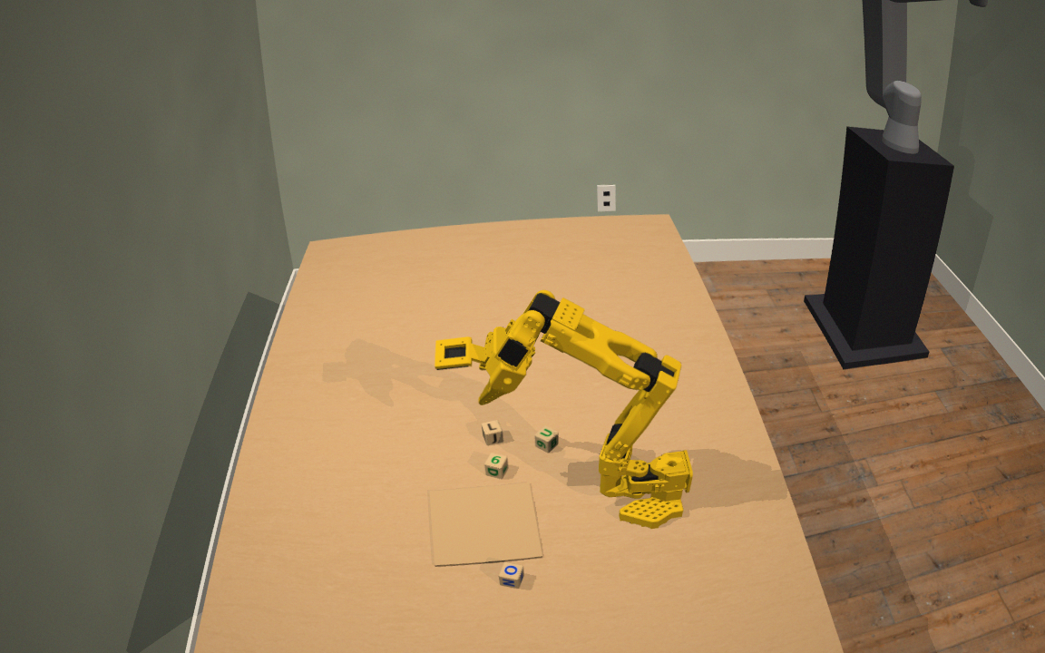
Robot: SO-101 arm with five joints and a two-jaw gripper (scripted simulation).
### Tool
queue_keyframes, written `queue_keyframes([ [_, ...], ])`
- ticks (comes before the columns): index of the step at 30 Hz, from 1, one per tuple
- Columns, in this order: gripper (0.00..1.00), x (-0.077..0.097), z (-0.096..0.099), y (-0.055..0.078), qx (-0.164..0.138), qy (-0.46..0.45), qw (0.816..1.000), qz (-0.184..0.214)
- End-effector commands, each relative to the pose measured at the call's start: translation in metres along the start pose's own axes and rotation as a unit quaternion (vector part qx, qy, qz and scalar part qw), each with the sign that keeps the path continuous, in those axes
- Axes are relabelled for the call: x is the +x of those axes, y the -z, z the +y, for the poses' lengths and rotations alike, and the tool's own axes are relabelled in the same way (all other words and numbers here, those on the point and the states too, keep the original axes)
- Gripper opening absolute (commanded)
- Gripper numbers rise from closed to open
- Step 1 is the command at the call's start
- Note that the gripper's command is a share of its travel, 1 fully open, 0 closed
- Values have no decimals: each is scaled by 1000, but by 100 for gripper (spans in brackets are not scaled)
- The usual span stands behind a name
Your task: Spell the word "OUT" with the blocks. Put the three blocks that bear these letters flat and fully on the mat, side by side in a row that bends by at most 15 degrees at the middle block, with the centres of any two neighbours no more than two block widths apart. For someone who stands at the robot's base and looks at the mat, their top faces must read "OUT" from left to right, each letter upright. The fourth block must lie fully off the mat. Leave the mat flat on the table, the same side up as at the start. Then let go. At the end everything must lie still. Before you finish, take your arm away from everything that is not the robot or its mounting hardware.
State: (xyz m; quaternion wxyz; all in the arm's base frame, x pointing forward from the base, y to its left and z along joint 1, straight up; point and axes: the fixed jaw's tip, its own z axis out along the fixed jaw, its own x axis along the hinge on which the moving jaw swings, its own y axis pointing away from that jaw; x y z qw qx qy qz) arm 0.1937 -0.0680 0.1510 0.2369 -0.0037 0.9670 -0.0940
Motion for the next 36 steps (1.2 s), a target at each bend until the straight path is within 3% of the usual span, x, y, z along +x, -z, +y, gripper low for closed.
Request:
queue_keyframes([
  [1,32,-9,-1,7,6,-62,998,-30],
  [10,32,-12,1,4,0,-165,986,-31],
  [17,32,-13,1,3,-2,-195,980,-31],
  [31,32,-14,1,3,-3,-210,977,-30],
  [36,32,-11,2,-5,-6,-210,978,-9],
])
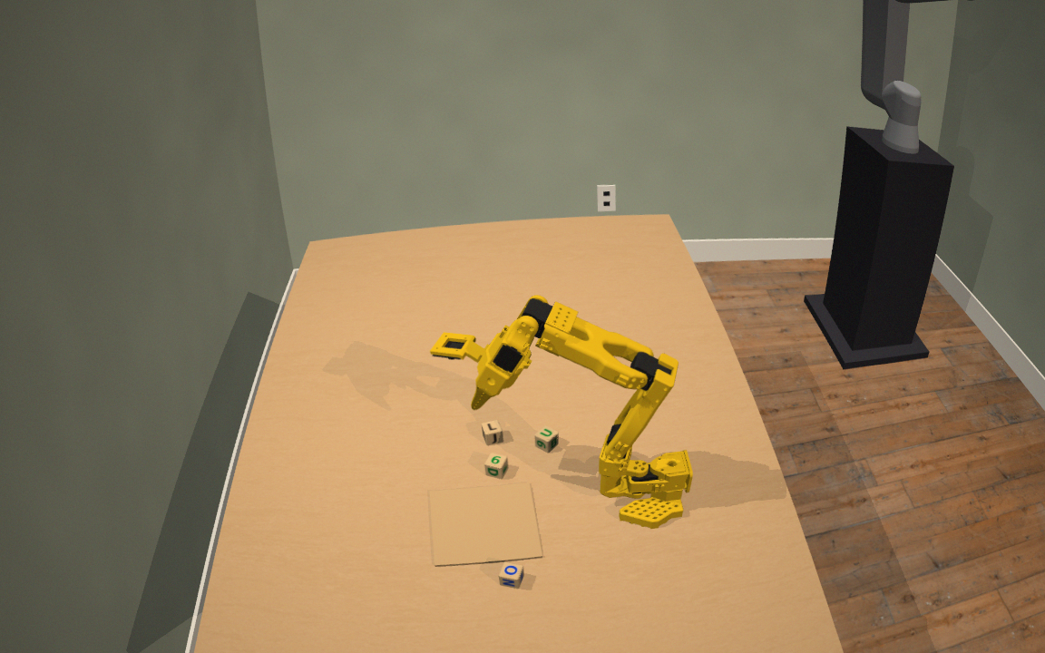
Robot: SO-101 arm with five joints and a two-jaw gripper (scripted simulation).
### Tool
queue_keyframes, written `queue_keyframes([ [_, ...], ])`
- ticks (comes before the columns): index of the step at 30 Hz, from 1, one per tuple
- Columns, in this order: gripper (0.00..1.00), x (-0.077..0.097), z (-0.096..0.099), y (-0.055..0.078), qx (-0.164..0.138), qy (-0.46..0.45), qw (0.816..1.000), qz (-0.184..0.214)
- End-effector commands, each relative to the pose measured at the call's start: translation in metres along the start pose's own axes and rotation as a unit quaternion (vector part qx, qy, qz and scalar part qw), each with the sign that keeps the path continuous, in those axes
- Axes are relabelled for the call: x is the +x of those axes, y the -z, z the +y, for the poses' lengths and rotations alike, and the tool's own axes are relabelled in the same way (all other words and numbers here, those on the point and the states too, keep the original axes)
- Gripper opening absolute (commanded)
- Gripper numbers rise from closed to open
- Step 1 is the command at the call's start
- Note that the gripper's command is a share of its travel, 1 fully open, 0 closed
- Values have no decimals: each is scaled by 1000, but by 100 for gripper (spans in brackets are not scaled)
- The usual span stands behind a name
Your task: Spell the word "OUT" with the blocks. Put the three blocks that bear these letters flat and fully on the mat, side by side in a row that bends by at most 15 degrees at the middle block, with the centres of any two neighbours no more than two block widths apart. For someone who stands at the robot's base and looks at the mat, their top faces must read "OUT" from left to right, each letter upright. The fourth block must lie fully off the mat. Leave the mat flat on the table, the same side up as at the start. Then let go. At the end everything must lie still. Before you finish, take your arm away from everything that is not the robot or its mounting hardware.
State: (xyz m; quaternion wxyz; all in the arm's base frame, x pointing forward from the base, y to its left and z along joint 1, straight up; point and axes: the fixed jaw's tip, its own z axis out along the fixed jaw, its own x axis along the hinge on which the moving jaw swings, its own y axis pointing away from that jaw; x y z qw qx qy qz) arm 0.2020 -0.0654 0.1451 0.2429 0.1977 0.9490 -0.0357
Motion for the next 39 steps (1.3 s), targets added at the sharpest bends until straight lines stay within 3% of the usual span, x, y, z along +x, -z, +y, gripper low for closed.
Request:
queue_keyframes([
  [1,32,-5,1,1,-2,0,1000,-9],
  [8,32,10,0,-32,4,0,996,85],
  [10,32,10,0,-32,4,0,996,85],
  [15,32,25,-1,-54,9,0,988,157],
  [19,32,34,-1,-65,11,0,981,194],
  [39,32,38,-1,-69,12,0,978,208],
])
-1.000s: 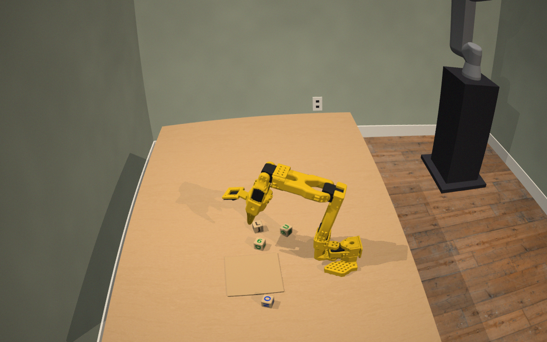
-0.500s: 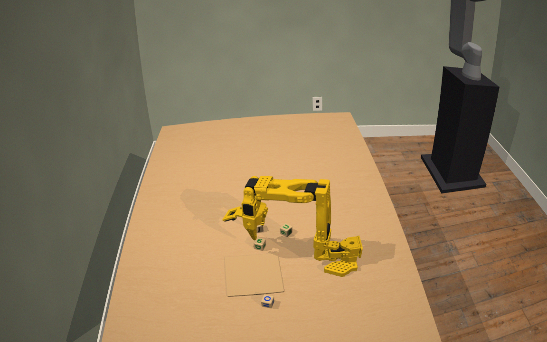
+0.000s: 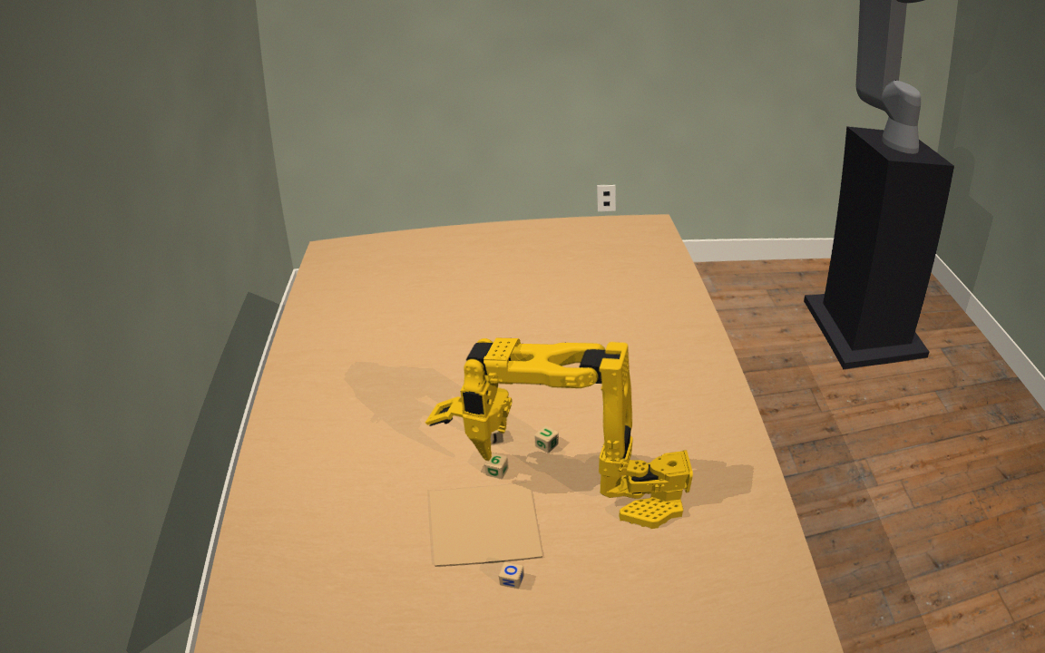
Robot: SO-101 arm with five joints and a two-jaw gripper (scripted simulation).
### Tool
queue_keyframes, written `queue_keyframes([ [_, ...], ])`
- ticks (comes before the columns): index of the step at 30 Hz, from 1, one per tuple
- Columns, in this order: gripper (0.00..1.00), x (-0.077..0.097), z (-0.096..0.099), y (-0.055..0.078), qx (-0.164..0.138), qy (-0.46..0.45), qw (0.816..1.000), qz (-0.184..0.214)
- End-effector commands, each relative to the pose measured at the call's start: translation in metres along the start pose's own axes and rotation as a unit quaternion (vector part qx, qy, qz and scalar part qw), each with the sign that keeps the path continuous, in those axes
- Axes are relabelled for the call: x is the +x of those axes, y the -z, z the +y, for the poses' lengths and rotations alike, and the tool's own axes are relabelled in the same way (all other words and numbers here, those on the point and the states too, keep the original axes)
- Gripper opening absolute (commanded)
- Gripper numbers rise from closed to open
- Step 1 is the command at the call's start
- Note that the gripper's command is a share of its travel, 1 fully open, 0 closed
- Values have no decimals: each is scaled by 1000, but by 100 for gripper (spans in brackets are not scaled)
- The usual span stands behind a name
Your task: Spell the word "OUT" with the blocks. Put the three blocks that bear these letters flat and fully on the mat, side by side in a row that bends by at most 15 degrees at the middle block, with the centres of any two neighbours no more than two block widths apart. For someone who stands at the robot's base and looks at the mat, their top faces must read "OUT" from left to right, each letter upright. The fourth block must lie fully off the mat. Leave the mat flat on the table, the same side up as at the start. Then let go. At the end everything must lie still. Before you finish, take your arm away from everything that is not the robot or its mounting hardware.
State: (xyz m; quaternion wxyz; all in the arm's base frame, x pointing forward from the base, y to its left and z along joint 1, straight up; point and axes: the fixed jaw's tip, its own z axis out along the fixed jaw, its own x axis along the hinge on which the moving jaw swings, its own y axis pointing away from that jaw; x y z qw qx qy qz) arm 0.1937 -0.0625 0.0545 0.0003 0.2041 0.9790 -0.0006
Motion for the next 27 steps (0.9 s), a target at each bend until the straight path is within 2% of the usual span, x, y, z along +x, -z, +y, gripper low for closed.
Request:
queue_keyframes([
  [1,32,-8,1,12,-3,0,999,-37],
  [27,32,-9,3,11,-3,-1,999,-35],
])
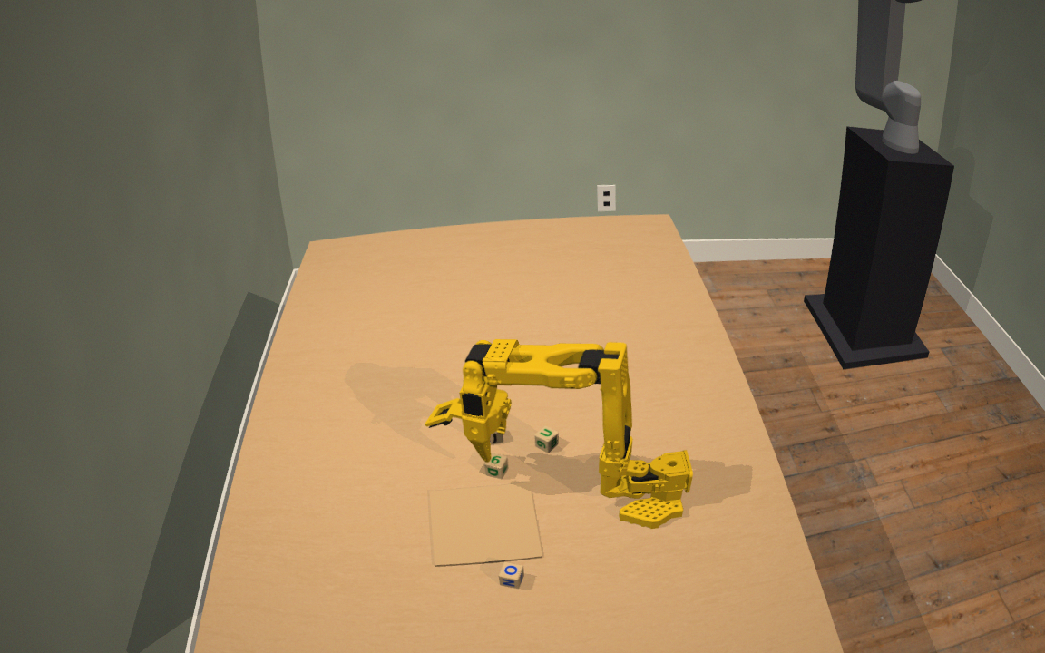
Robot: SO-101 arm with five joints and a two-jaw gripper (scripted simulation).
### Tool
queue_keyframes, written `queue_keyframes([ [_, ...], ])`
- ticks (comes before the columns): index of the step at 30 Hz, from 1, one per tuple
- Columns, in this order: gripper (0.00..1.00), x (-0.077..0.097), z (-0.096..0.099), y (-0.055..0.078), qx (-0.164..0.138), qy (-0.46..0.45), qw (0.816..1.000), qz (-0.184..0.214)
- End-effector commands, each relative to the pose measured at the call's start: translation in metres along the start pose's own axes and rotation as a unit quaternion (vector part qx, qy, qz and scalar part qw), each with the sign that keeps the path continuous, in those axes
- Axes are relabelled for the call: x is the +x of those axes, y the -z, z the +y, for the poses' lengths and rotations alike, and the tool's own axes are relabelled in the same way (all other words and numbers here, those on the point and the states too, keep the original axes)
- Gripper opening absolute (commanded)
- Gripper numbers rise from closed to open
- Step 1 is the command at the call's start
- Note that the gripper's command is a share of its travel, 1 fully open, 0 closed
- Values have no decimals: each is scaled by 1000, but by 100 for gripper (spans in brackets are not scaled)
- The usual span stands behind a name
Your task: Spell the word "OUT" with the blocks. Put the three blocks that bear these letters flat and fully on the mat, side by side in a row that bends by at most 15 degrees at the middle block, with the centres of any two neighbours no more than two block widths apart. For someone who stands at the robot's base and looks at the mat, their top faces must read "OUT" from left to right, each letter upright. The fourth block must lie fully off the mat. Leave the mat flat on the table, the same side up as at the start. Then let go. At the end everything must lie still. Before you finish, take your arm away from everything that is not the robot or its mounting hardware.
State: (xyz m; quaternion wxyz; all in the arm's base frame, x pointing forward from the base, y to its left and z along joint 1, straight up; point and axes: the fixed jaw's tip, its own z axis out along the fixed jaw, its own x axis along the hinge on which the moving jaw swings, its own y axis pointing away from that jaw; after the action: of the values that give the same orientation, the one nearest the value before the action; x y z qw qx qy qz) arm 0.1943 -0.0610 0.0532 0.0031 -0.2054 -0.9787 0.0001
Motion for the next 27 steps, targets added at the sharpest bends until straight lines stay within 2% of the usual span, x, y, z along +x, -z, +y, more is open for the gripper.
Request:
queue_keyframes([
  [1,32,-9,2,12,-3,0,999,-38],
  [12,32,-10,2,4,-3,0,999,-38],
  [27,32,-12,2,-19,-3,0,999,-38],
])
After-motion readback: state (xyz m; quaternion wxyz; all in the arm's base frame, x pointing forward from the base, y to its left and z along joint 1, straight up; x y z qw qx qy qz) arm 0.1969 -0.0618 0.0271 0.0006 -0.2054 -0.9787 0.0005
